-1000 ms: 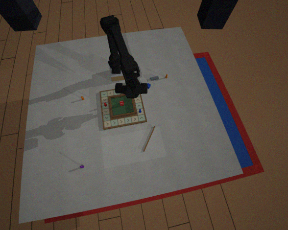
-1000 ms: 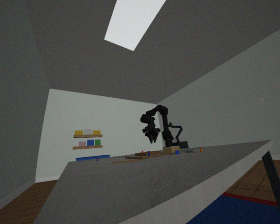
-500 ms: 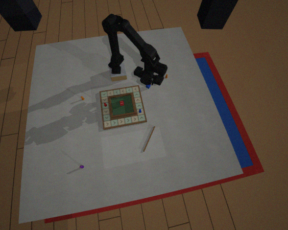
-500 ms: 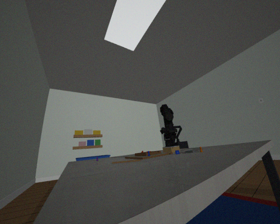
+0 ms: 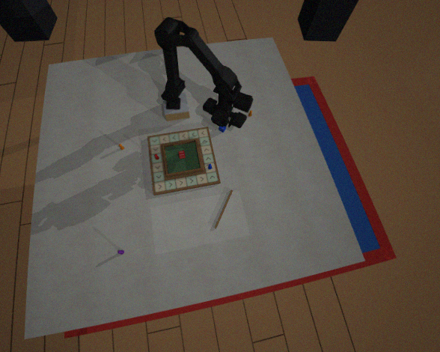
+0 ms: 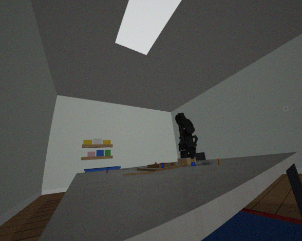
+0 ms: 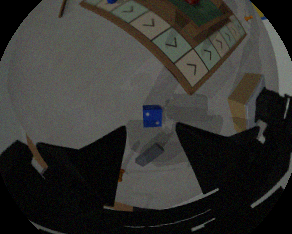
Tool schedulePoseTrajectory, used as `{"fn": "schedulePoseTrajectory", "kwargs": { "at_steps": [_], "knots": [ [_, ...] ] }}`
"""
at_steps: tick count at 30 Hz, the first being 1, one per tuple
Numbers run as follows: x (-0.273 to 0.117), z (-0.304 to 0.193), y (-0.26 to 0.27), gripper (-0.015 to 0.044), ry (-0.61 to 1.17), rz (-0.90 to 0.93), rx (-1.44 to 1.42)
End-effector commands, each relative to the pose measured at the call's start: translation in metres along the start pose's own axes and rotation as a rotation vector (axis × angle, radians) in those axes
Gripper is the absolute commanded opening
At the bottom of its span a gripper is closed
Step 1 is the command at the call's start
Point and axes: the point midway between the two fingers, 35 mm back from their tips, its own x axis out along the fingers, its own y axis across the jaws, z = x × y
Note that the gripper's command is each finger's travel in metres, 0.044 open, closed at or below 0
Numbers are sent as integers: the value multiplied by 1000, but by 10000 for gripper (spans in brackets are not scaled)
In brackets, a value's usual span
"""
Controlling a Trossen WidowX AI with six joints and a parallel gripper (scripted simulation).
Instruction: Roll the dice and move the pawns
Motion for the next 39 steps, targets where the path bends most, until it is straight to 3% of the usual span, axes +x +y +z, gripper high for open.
{"fn": "schedulePoseTrajectory", "kwargs": {
  "at_steps": [1, 24, 30, 36, 39],
  "knots": [
    [8, 1, -3, 275, -7, -10, 4],
    [41, 1, -4, 275, -7, -10, 4],
    [41, 1, -4, 117, -7, -10, 4],
    [41, 1, -4, 77, -7, -10, 4],
    [38, 4, -2, 0, -9, -1, 22]
  ]
}}
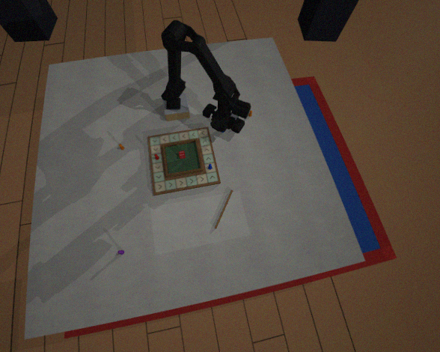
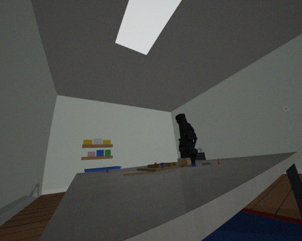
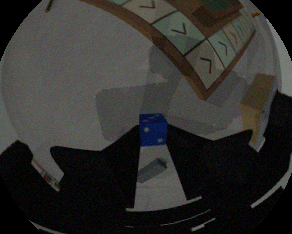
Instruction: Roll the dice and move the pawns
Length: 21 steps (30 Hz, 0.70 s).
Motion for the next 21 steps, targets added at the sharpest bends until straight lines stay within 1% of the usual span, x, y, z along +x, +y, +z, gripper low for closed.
{"fn": "schedulePoseTrajectory", "kwargs": {
  "at_steps": [1, 9, 21],
  "knots": [
    [-6, 8, 4, 0, -11, 21, 40],
    [-43, 5, 9, 0, -11, 19, 34],
    [-118, -3, 1, 0, -5, 2, 2]
  ]
}}
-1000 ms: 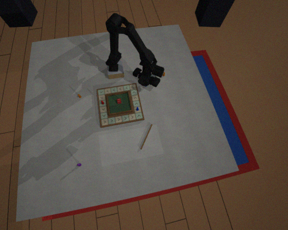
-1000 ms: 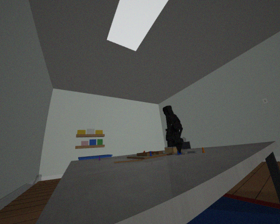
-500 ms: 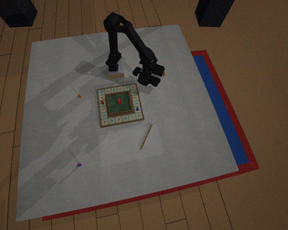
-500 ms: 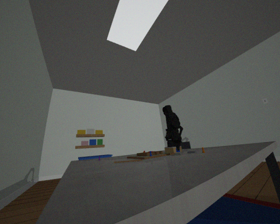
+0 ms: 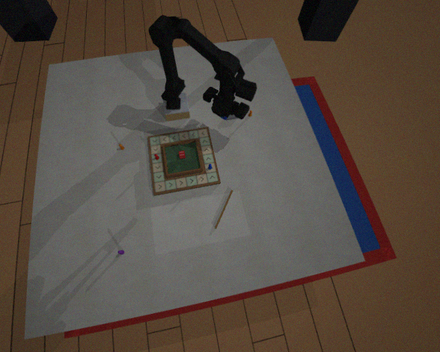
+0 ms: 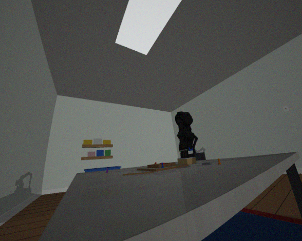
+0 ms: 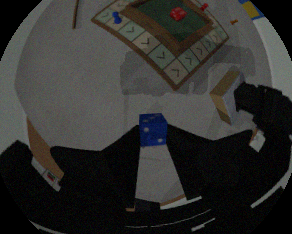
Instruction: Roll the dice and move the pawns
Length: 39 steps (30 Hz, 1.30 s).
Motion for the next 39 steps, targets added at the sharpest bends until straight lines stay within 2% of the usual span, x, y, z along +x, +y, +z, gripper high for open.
{"fn": "schedulePoseTrajectory", "kwargs": {
  "at_steps": [1, 6, 22, 39],
  "knots": [
    [-17, -2, -4, 0, 2, -5, -13],
    [-17, 4, -3, 0, 0, -3, -32],
    [-8, 78, 9, 0, -25, -5, -192],
    [0, 153, -1, 0, -28, -22, -354]
  ]
}}
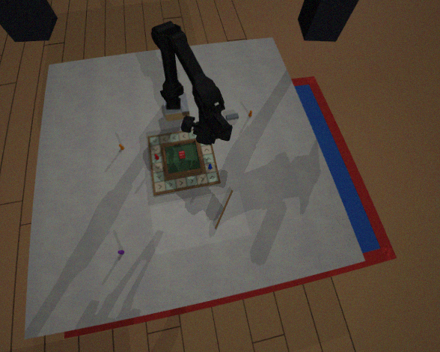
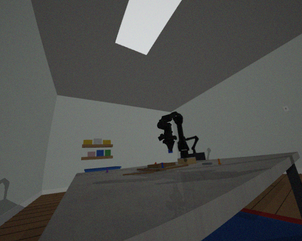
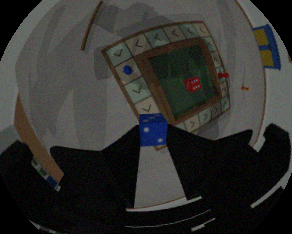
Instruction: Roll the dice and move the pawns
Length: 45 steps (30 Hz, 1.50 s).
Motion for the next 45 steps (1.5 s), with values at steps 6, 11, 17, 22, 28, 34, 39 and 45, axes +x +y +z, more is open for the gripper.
{"fn": "schedulePoseTrajectory", "kwargs": {
  "at_steps": [6, 11, 17, 22, 28, 34, 39, 45],
  "knots": [
    [5, 29, -20, 0, -2, -9, -78],
    [9, 47, -36, 0, 1, -7, -148],
    [14, 68, -58, 0, 3, -5, -231],
    [18, 84, -78, 0, 4, -2, -301],
    [23, 101, -105, 0, 5, 3, -384],
    [27, 107, -116, 0, -18, 9, -417],
    [32, 112, -114, 0, -180, 45, -407],
    [37, 117, -112, 0, -381, 90, -397]
  ]
}}
